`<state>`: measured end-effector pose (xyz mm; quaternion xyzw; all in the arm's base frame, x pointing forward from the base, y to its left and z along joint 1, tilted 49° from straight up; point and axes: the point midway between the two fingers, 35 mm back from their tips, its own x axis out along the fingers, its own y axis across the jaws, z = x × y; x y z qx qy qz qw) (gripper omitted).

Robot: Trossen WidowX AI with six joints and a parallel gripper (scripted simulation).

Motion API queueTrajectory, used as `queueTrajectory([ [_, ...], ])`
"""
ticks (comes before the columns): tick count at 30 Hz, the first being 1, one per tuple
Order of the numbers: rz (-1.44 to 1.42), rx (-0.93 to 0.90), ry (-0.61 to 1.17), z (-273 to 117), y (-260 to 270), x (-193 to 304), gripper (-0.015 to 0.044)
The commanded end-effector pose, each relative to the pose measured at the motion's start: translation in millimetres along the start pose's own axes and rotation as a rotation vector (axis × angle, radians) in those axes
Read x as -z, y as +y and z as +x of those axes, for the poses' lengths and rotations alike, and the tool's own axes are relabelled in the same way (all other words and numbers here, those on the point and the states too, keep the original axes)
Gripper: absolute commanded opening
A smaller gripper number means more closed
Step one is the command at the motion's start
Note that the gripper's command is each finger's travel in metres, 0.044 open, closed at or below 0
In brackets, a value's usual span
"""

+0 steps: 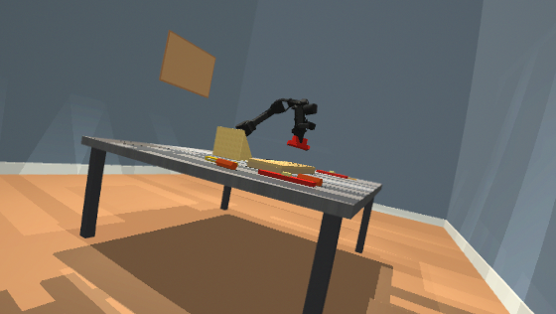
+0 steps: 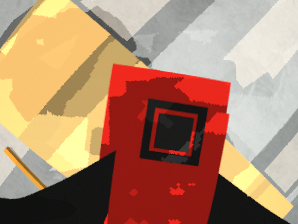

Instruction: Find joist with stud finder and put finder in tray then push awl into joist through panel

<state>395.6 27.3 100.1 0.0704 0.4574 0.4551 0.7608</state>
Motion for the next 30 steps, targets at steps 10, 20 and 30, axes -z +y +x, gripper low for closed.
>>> queueTrajectory([
  [10, -0.203, -0.036, -0.018, 2.1, 82.5, -24.0, 0.0],
  [20, -0.353, -0.078, -0.03, 3.7, 146.8, -27.4, 0.0],
  [30, -0.502, -0.127, -0.049, 2.4, 208.2, -19.4, 0.0],
])
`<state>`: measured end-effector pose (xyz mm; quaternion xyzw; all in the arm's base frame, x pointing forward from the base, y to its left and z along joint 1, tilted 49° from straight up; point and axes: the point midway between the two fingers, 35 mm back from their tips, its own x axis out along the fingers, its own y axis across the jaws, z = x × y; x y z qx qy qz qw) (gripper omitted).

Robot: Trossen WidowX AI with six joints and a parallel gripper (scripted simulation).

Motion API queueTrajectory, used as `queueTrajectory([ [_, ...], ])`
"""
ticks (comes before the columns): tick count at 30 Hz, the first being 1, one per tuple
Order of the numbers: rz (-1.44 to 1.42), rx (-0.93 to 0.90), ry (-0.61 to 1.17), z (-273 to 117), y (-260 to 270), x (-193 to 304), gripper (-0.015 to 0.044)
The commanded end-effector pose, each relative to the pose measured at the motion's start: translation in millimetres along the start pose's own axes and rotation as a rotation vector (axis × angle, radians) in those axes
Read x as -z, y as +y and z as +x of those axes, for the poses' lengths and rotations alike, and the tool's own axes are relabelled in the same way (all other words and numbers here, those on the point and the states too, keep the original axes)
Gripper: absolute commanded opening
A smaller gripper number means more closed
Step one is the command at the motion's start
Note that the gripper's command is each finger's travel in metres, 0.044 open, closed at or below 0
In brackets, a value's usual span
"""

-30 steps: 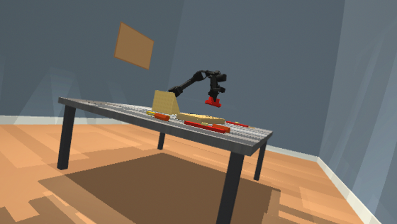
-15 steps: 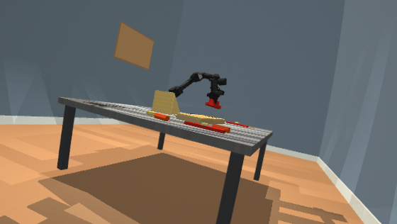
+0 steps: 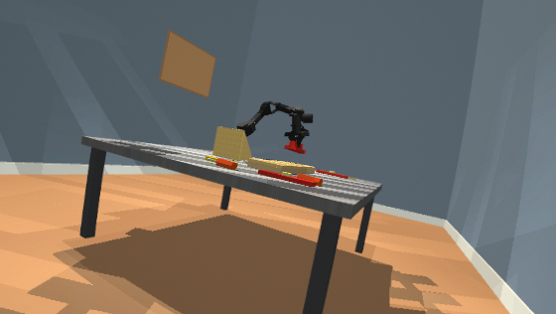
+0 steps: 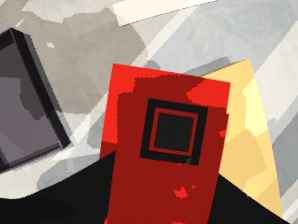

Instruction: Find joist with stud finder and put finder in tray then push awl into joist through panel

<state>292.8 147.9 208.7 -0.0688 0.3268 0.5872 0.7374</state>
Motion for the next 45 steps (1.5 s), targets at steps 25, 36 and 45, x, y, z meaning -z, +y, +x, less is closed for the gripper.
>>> queueTrajectory([
  [25, -0.412, -0.156, -0.105, -3.5, 157.8, -8.0, 0.0],
  [36, -0.502, -0.2, -0.135, -6.7, 189.8, 1.2, 0.0],
  [45, -0.506, -0.201, -0.127, 4.2, 188.2, 2.9, 0.0],
])
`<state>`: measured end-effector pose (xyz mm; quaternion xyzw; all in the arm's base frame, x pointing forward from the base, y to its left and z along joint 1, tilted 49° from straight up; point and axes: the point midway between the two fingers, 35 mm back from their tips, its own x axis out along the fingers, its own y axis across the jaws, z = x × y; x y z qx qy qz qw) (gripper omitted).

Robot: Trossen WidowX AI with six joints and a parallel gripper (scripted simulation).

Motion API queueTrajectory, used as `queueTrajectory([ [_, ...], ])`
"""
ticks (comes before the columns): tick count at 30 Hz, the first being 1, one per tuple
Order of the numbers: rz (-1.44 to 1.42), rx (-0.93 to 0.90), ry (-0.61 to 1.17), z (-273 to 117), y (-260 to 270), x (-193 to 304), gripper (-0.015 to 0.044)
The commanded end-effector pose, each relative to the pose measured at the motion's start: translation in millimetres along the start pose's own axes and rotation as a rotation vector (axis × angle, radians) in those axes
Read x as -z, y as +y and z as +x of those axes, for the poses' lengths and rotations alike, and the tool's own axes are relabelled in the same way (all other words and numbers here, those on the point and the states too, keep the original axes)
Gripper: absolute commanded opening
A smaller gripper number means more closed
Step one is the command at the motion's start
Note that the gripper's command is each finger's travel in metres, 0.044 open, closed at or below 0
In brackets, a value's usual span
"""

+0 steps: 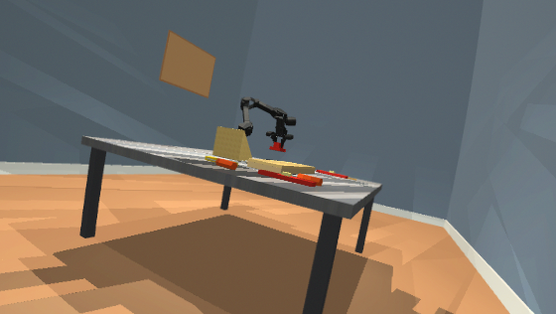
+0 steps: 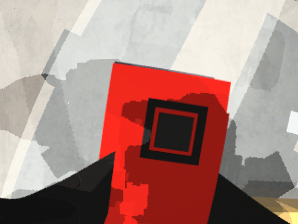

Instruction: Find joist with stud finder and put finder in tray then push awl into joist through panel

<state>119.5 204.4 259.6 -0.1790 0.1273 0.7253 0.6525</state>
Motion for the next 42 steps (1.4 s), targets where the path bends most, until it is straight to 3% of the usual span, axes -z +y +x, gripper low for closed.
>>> queueTrajectory([
  [1, -0.001, 0.005, 0.005, 4.0, -1.5, 1.8, 0.0],
  [42, -0.003, 0.006, 0.004, 54.0, -3.1, 15.5, 0.0],
])
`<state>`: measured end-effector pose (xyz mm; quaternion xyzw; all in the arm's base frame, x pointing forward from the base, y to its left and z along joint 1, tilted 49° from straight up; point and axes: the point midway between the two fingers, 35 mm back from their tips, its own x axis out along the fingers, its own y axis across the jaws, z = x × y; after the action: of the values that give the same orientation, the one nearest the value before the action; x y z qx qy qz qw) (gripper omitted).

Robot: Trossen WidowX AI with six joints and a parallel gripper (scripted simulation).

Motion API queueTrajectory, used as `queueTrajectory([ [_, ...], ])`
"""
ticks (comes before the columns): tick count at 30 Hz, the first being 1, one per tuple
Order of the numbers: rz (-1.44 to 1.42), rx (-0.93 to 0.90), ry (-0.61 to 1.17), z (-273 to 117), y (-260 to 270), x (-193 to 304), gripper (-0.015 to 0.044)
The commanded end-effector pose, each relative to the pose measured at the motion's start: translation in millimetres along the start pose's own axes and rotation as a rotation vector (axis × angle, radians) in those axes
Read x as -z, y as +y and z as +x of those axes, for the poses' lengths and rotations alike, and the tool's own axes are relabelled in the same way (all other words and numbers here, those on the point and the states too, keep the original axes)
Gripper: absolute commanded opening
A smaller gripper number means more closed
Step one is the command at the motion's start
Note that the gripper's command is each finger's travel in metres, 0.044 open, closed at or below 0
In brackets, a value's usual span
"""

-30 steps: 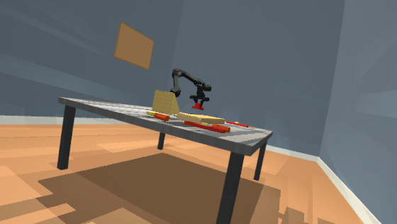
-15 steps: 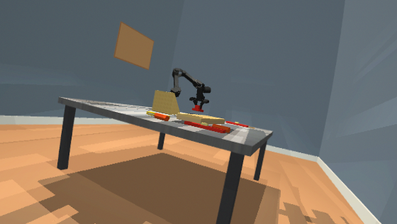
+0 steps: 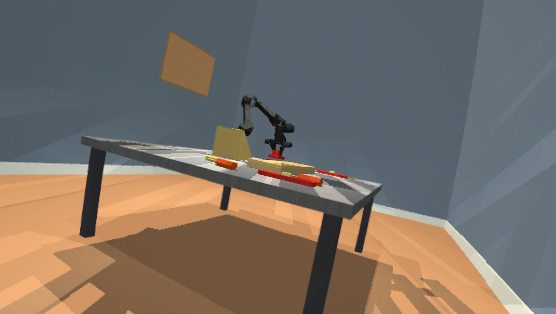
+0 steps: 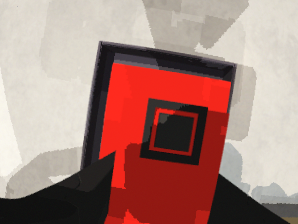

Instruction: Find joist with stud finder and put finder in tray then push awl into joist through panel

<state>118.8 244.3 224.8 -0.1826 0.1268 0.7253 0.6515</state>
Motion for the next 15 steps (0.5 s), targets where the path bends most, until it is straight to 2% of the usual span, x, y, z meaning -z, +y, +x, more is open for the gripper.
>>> queueTrajectory([
  [1, 0.003, 0.007, -0.001, 4.4, -0.6, 1.0, 0.0],
  [15, 0.006, 0.009, -0.01, 18.7, 1.5, 3.5, 0.0],
])
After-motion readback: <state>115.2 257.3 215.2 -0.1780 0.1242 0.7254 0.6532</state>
